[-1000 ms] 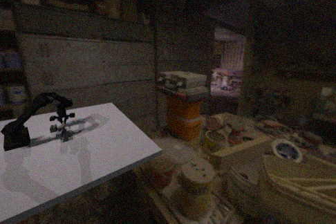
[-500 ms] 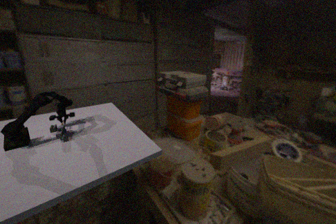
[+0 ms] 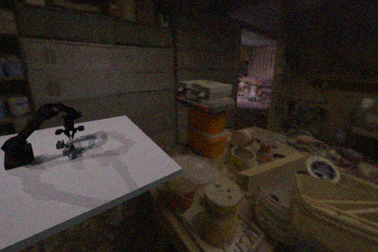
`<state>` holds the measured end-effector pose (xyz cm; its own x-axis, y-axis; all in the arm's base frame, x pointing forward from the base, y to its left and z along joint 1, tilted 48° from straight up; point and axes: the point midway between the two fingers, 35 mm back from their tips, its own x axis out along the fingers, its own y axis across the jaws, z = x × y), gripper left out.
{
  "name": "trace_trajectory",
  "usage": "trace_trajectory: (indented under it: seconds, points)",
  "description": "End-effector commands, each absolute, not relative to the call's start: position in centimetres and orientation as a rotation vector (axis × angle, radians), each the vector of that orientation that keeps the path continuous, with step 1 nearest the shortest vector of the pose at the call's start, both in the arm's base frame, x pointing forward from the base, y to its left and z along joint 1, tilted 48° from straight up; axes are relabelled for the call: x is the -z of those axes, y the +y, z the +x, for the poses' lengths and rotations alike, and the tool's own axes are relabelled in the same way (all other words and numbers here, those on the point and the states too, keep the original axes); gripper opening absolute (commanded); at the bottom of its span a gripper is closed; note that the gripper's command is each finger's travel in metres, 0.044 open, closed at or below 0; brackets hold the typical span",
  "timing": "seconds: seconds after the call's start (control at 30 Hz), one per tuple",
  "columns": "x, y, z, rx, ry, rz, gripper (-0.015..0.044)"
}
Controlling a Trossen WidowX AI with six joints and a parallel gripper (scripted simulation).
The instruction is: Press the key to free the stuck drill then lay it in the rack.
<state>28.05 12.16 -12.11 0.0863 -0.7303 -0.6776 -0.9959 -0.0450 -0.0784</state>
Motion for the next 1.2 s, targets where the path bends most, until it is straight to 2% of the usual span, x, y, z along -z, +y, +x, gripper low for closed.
trace_trajectory:
  seconds: [0.0, 1.17]
  points:
    - [11.9, 12.4, 28.0, -0.640, 1.694, -1.829, 0.0000]
    - [10.9, 13.4, 27.9, -0.641, 1.694, -1.829, 0.0000]
